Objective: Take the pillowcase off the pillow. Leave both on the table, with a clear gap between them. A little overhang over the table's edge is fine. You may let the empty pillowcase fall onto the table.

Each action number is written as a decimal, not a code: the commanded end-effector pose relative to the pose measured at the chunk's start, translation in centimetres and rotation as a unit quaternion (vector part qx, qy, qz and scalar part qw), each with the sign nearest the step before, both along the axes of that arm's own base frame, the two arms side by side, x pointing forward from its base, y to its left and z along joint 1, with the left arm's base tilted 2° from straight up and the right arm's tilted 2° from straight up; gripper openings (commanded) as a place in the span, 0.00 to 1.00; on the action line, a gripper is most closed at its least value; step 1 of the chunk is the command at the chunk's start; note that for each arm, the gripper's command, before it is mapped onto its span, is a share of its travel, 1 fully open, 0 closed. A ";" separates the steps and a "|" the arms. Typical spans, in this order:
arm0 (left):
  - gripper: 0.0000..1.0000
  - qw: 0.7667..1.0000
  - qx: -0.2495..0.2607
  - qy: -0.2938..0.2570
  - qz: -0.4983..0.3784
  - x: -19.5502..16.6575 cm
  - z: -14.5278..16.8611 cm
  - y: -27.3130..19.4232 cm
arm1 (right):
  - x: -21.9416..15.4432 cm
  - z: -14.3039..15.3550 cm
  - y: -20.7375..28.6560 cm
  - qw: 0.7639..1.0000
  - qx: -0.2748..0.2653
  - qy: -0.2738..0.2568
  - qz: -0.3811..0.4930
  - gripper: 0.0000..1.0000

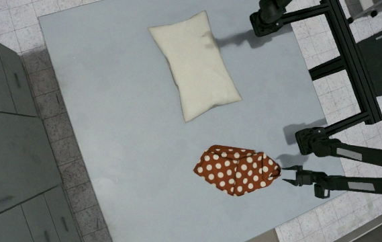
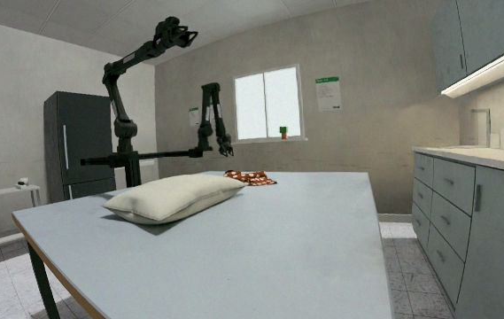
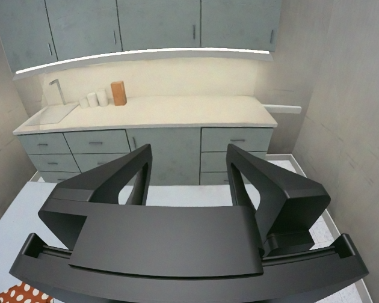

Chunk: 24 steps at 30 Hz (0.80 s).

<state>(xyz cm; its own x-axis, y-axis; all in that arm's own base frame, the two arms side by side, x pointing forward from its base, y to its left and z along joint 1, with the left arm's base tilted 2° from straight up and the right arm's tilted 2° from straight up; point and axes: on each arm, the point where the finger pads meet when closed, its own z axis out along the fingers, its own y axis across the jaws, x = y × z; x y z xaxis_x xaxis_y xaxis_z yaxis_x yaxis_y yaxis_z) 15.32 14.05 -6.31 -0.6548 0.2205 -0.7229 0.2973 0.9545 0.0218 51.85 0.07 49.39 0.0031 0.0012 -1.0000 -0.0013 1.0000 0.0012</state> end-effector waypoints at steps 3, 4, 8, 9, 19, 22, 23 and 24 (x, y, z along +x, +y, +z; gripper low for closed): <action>0.60 1.000 0.013 -0.003 -0.001 -0.1 1.0 0.8 | 0.2 1.8 -0.1 1.000 -0.005 -0.020 0.001 0.60; 0.60 1.000 0.014 -0.003 -0.001 -0.1 1.2 0.8 | 0.2 1.8 -0.1 1.000 -0.005 -0.020 0.001 0.60; 0.60 1.000 0.020 -0.004 -0.001 0.0 2.0 1.5 | 0.2 1.8 -0.1 1.000 -0.005 -0.020 0.001 0.60; 0.60 1.000 0.020 -0.004 -0.001 0.0 2.2 1.5 | 0.2 1.8 -0.1 1.000 -0.005 -0.020 0.001 0.60; 0.60 1.000 0.022 -0.005 -0.001 0.0 3.6 1.6 | 0.2 1.8 -0.1 1.000 -0.005 -0.020 0.001 0.60; 0.60 1.000 0.016 -0.002 -0.002 0.5 3.7 1.7 | 0.2 1.8 -0.1 1.000 -0.005 -0.019 0.001 0.60; 0.60 1.000 0.015 -0.001 -0.002 0.6 3.7 1.7 | 0.2 1.8 -0.1 1.000 -0.005 -0.019 0.000 0.60; 0.60 1.000 0.018 0.000 -0.001 0.7 3.8 1.9 | 0.2 1.8 -0.1 1.000 -0.005 -0.019 0.000 0.60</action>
<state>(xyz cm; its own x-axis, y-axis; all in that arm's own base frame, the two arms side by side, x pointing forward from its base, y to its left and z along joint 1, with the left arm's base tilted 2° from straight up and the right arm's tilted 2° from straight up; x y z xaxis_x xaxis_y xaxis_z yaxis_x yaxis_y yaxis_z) 15.34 14.21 -3.18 -0.6550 0.2292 -0.7200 0.3013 0.9531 0.0293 51.85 0.07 49.39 0.0031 0.0012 -1.0000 -0.0013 1.0000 0.0012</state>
